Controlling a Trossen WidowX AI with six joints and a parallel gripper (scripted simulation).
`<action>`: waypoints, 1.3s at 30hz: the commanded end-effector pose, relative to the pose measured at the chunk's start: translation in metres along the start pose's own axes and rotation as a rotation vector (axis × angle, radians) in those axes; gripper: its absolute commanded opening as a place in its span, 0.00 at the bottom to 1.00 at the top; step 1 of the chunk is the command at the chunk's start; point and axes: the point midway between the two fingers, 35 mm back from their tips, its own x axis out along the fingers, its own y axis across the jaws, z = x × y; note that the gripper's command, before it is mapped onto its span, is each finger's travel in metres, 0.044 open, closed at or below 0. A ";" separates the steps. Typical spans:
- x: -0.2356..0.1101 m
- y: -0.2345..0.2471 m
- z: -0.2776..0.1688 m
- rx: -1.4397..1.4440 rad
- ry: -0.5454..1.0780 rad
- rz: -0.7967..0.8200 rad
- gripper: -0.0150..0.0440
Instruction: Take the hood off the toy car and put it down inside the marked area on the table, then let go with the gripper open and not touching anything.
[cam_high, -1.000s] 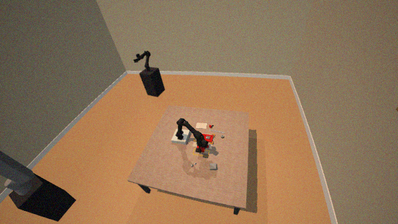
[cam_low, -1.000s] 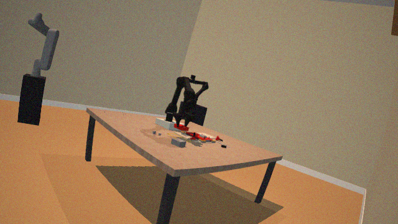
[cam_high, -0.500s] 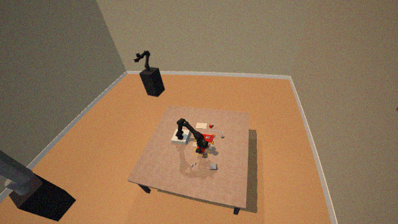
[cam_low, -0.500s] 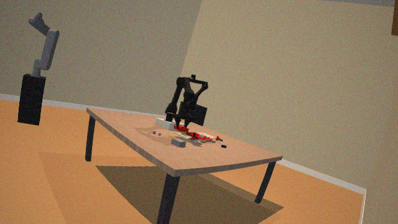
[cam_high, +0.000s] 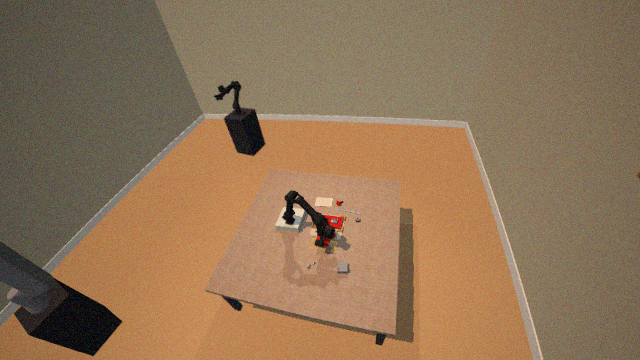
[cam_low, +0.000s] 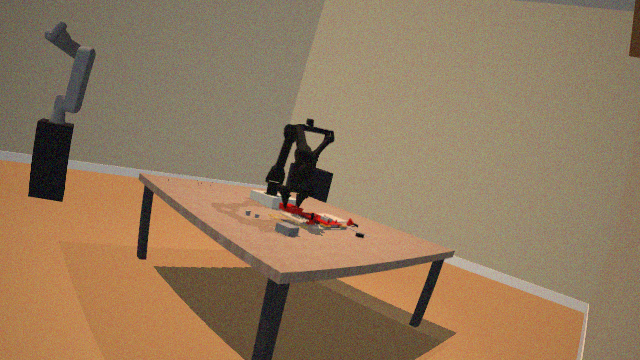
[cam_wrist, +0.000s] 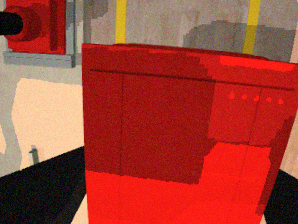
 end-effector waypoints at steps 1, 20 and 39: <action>0.004 0.000 -0.002 -0.003 0.006 -0.001 0.25; 0.016 0.000 -0.003 -0.003 0.006 -0.001 0.25; 0.027 0.001 -0.004 -0.003 0.006 -0.001 0.25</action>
